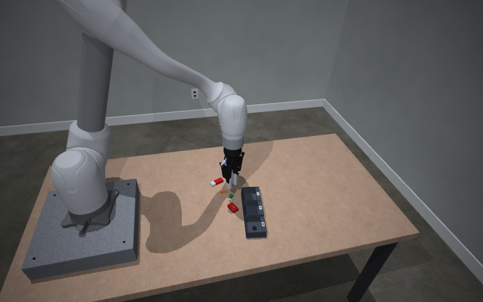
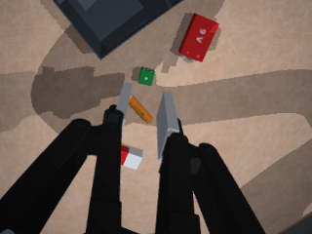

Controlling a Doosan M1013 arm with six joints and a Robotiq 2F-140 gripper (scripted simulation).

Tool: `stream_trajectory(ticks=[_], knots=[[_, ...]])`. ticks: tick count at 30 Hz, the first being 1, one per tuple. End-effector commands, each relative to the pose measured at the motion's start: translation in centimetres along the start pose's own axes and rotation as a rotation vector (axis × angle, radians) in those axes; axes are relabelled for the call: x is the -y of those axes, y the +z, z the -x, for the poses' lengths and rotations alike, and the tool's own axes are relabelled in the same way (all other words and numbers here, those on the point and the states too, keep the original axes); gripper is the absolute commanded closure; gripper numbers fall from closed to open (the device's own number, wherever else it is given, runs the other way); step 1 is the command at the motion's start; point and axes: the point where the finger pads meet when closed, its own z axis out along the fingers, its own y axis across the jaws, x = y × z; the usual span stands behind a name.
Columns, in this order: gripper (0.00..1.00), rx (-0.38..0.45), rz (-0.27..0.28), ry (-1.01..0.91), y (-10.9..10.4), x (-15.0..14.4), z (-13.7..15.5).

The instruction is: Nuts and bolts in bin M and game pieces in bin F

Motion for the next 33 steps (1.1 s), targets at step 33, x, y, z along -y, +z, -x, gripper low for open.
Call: stream_trajectory(ticks=[33], knots=[[0.81,0.0,0.0,0.0,7.6,0.0,0.0]])
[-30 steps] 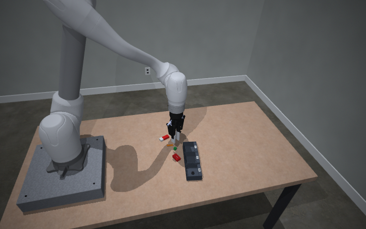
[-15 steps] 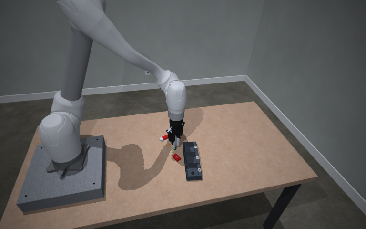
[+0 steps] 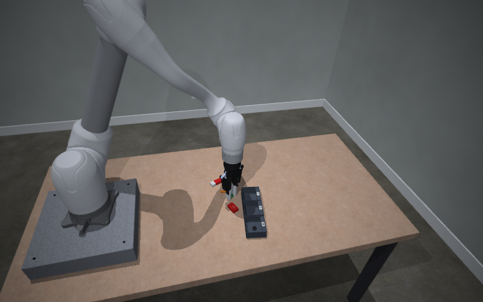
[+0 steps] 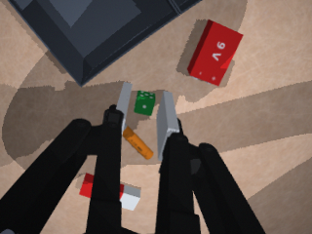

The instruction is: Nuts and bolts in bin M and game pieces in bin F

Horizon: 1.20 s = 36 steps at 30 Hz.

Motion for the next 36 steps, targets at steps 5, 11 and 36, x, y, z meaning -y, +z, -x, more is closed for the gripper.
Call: stream_trajectory(ticks=[5,11,36], knots=[[0.81,0.0,0.0,0.0,0.16,0.0,0.0],[0.81,0.0,0.0,0.0,0.16,0.0,0.0],[0.93,0.0,0.0,0.0,0.16,0.0,0.0]])
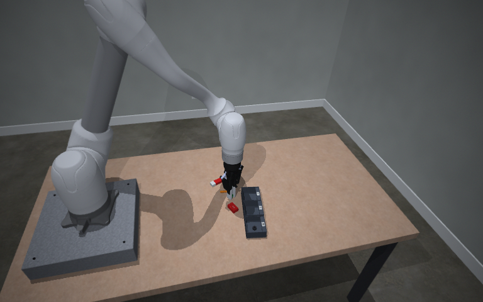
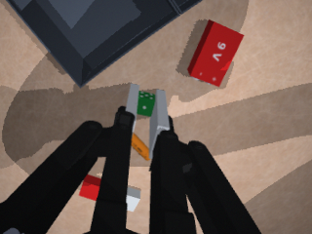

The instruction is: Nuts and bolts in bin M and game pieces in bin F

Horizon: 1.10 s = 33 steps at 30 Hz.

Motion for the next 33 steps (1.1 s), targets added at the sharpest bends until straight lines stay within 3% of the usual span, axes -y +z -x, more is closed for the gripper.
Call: stream_trajectory(ticks=[1,8,23,33], knots=[[0.93,0.0,0.0,0.0,0.0,0.0,0.0],[0.93,0.0,0.0,0.0,-0.3,0.0,0.0],[0.93,0.0,0.0,0.0,-5.3,0.0,0.0],[0.93,0.0,0.0,0.0,-6.0,0.0,0.0]])
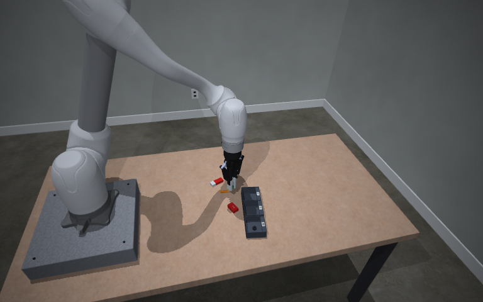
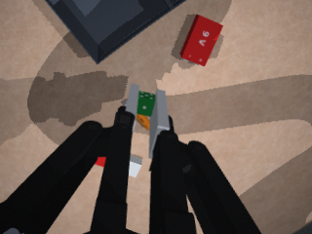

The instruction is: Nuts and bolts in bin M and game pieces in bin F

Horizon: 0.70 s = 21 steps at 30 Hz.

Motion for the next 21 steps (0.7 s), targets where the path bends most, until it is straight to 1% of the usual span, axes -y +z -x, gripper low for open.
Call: stream_trajectory(ticks=[1,4,6,9,10,21], knots=[[0.93,0.0,0.0,0.0,0.0,0.0,0.0],[0.93,0.0,0.0,0.0,0.0,0.0,0.0],[0.93,0.0,0.0,0.0,-0.7,0.0,0.0],[0.93,0.0,0.0,0.0,-0.7,0.0,0.0],[0.93,0.0,0.0,0.0,-0.7,0.3,-0.5],[0.93,0.003,-0.003,0.49,-0.7,3.9,-6.0]])
